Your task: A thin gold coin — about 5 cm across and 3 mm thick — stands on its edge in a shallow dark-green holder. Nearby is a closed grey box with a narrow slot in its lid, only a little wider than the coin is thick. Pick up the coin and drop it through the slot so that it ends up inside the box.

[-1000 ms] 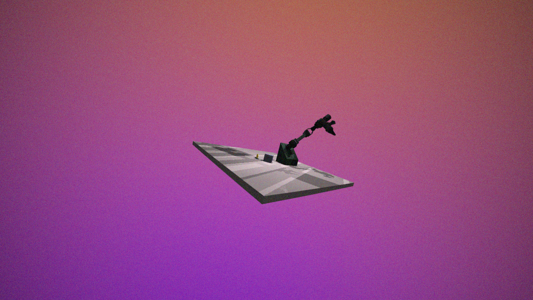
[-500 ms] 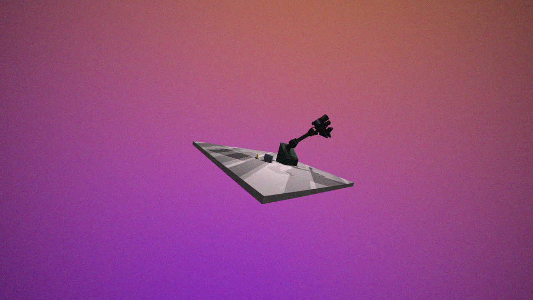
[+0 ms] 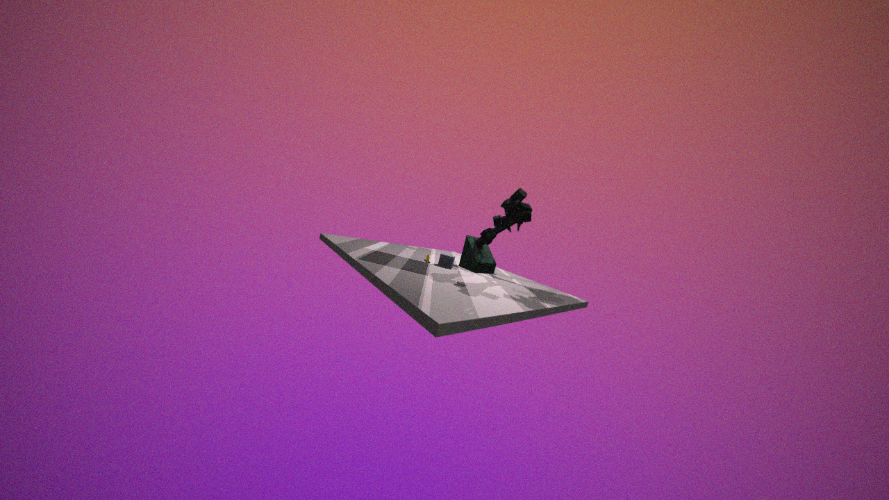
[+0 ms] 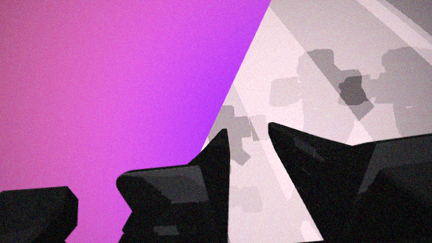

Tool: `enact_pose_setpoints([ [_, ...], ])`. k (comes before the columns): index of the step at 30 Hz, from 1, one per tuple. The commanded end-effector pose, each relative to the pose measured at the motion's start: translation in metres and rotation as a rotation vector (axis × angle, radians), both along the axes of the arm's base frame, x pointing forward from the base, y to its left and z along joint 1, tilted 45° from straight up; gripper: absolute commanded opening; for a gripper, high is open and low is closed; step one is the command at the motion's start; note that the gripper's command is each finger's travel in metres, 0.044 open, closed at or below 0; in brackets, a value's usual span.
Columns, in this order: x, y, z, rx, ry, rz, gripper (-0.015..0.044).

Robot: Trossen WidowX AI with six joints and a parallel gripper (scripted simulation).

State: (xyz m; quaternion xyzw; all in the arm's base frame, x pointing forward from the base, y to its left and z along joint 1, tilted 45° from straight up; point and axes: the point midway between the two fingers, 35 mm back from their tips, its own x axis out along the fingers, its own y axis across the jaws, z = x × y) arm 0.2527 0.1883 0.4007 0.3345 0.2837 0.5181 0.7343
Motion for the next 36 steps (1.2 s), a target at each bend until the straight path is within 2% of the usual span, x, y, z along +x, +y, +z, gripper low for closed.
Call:
enact_pose_setpoints([
  [1,0.039,-0.009,-0.042,-0.041,0.167,-0.102,0.0161],
  [8,0.087,-0.03,-0.096,-0.06,0.44,-0.22,0.0161],
  [13,0.128,-0.063,-0.165,-0.067,0.753,-0.359,0.0161],
  [20,0.155,-0.117,-0.264,-0.056,1.175,-0.546,0.0161],
  [27,0.146,-0.171,-0.363,-0.023,1.61,-0.718,0.0161],
  [34,0.103,-0.209,-0.458,0.044,2.146,-0.878,0.0161],
  [36,0.092,-0.214,-0.472,0.055,2.241,-0.902,0.0161],
])
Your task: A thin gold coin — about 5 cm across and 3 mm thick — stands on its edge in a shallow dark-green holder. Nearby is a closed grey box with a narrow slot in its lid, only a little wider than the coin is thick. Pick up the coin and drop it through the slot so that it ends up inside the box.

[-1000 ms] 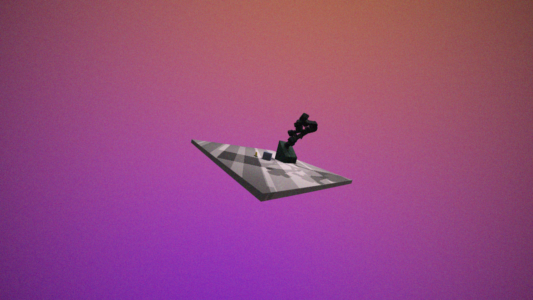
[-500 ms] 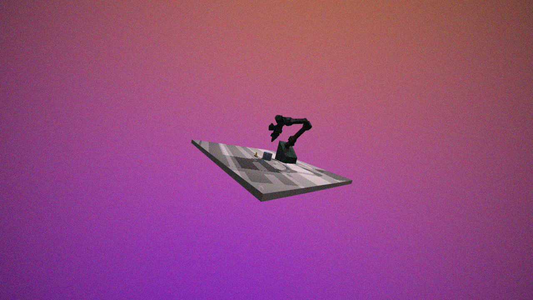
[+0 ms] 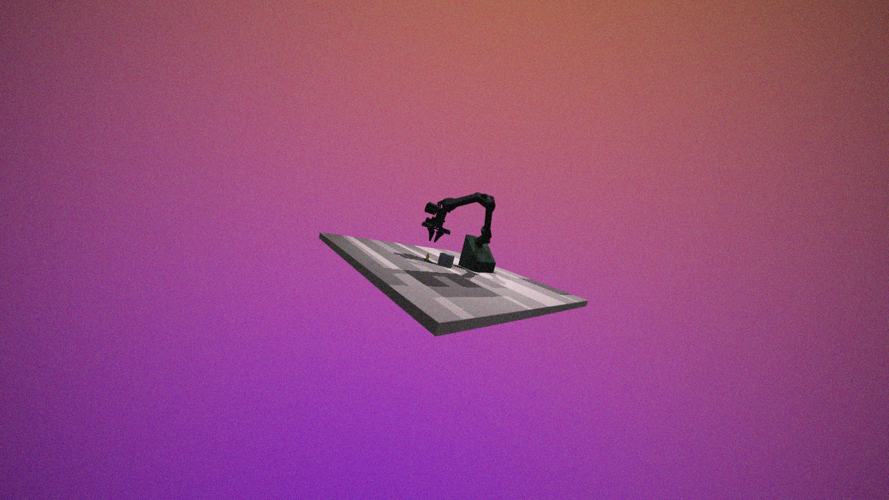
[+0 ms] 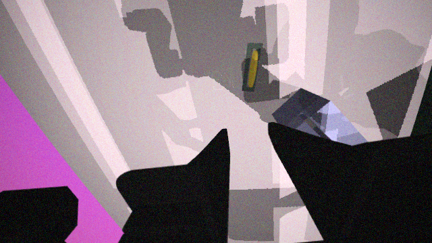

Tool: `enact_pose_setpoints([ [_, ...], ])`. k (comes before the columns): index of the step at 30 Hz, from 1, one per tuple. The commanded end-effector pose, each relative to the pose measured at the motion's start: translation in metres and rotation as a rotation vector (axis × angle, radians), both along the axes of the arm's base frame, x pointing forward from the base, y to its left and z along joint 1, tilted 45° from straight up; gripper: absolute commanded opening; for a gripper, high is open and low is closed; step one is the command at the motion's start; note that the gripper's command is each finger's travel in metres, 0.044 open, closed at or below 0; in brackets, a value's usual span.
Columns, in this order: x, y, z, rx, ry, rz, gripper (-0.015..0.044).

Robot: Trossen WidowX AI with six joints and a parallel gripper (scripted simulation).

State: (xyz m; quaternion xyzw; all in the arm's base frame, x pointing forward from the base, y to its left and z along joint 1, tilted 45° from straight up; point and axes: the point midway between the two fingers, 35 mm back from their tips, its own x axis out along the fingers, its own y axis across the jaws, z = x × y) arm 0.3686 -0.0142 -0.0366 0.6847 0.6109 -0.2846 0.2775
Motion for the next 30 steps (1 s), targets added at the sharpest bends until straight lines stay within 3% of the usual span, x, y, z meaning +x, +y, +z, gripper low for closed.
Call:
enact_pose_setpoints([
  [1,-0.025,-0.012,-0.036,0.034,0.217,-0.094,0.0161],
  [30,-0.018,0.03,-0.083,0.036,0.217,-0.094,0.0161],
])
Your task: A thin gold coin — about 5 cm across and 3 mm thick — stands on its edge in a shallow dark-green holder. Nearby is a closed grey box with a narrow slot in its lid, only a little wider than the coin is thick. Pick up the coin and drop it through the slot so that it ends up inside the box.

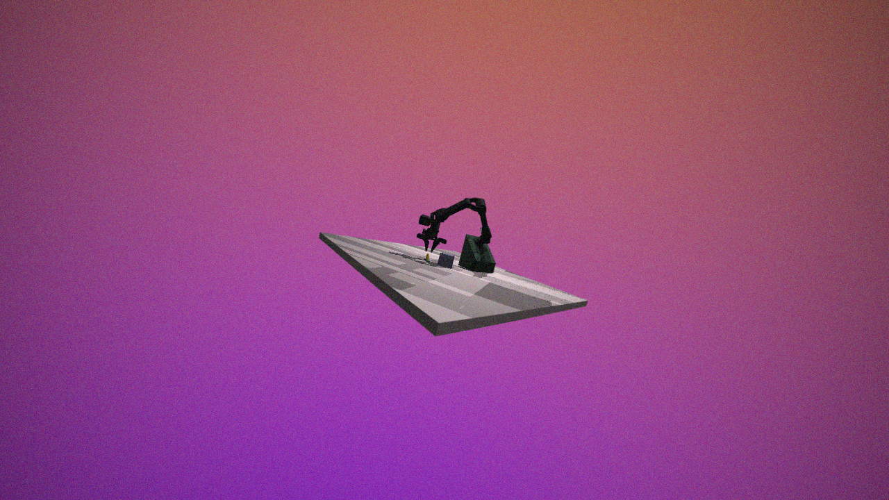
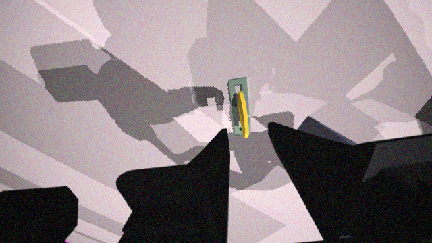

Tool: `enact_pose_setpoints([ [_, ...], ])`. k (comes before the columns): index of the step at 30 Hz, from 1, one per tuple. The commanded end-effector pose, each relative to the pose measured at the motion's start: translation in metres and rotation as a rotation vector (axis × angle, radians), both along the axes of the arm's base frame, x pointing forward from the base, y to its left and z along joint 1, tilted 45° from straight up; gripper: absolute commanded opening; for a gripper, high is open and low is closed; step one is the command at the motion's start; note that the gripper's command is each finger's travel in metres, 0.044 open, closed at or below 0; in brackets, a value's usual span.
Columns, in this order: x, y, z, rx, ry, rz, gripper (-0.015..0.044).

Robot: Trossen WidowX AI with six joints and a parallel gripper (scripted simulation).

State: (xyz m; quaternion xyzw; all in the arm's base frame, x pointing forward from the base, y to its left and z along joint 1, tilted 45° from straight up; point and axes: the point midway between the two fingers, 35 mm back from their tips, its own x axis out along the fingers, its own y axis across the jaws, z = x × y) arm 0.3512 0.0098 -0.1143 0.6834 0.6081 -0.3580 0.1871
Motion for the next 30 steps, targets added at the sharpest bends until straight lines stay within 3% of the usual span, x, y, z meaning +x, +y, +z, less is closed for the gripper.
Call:
enact_pose_setpoints([
  [1,-0.001,0.007,-0.006,0.004,0.006,0.0,0.0161],
  [28,-0.001,0.036,-0.035,0.007,0.007,0.001,0.0161],
  [30,-0.001,0.036,-0.035,0.007,0.007,0.001,0.0108],
])
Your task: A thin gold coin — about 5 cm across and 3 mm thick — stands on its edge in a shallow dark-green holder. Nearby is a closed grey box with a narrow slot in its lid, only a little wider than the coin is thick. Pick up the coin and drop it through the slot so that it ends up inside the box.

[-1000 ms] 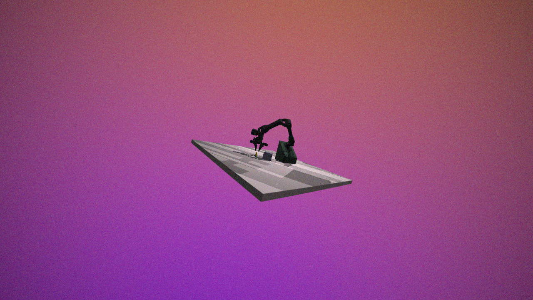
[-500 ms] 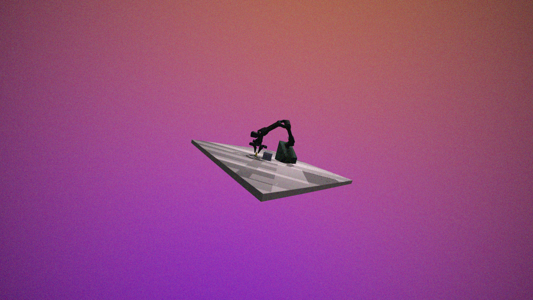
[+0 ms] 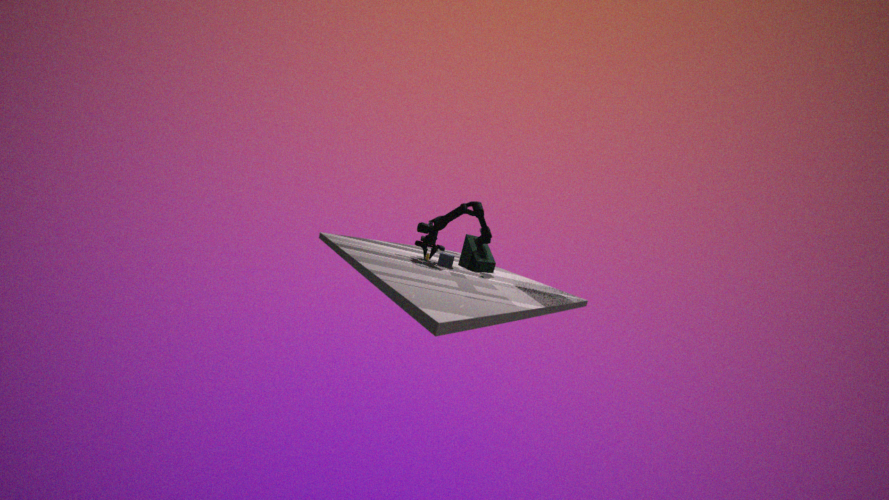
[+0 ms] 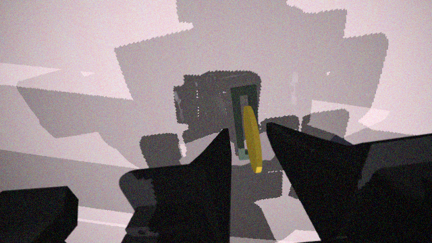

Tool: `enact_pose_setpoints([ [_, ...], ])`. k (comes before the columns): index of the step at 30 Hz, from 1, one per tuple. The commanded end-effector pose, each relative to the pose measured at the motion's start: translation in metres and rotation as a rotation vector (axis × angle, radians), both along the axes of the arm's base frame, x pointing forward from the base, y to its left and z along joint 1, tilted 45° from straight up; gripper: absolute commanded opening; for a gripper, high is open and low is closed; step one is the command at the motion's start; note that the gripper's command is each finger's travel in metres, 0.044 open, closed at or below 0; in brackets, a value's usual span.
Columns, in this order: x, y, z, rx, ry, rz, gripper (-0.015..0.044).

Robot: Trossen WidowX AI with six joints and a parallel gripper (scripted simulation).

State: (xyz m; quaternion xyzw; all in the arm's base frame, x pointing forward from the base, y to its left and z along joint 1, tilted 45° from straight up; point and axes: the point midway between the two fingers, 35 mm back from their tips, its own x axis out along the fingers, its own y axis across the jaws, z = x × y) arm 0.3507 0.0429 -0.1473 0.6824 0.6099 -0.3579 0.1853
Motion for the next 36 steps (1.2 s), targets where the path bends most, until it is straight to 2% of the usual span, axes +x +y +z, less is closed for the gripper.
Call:
enact_pose_setpoints([
  [1,-0.001,0.003,-0.002,0.004,0.003,-0.002,0.0082],
  [4,-0.001,0.003,-0.002,0.004,0.003,-0.002,0.0003],
  [5,-0.001,0.003,-0.002,0.004,0.003,-0.002,0.0],
  [17,0.0,0.001,-0.001,0.003,0.003,-0.002,0.0],
  [36,0.003,-0.032,0.03,-0.007,-0.001,0.0,0.0],
])
